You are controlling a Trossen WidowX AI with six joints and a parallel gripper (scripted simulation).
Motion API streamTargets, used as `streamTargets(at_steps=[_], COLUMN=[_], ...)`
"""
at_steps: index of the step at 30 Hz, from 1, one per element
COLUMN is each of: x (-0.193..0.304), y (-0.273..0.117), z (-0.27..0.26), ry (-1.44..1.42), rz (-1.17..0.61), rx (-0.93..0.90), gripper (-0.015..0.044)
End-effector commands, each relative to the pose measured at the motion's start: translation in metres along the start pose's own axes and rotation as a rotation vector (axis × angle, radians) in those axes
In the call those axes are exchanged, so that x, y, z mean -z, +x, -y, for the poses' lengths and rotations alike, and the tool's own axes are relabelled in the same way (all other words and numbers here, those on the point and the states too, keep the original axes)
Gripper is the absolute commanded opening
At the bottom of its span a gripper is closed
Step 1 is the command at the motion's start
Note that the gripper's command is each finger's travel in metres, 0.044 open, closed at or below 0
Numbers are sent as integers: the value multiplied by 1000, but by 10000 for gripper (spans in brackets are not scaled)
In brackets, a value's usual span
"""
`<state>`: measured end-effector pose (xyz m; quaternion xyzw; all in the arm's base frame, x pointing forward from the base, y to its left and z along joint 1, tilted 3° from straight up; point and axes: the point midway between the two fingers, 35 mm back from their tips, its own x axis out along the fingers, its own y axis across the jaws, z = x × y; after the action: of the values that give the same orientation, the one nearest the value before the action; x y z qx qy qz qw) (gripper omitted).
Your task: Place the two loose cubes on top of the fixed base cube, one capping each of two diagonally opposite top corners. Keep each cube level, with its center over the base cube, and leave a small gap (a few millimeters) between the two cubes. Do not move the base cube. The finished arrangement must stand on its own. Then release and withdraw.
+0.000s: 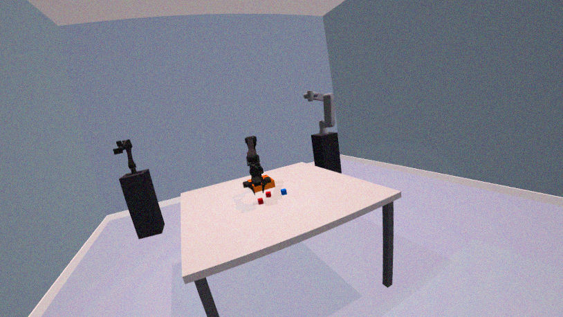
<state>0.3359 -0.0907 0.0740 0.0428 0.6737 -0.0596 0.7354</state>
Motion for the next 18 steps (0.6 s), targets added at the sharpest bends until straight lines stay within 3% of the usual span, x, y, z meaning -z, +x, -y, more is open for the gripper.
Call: streamTargets(at_steps=[1,18], x=[1,0], y=[8,38], z=[-1,-1], ry=[4,4], rz=[3,3], rx=[-4,-4], gripper=[265,265])
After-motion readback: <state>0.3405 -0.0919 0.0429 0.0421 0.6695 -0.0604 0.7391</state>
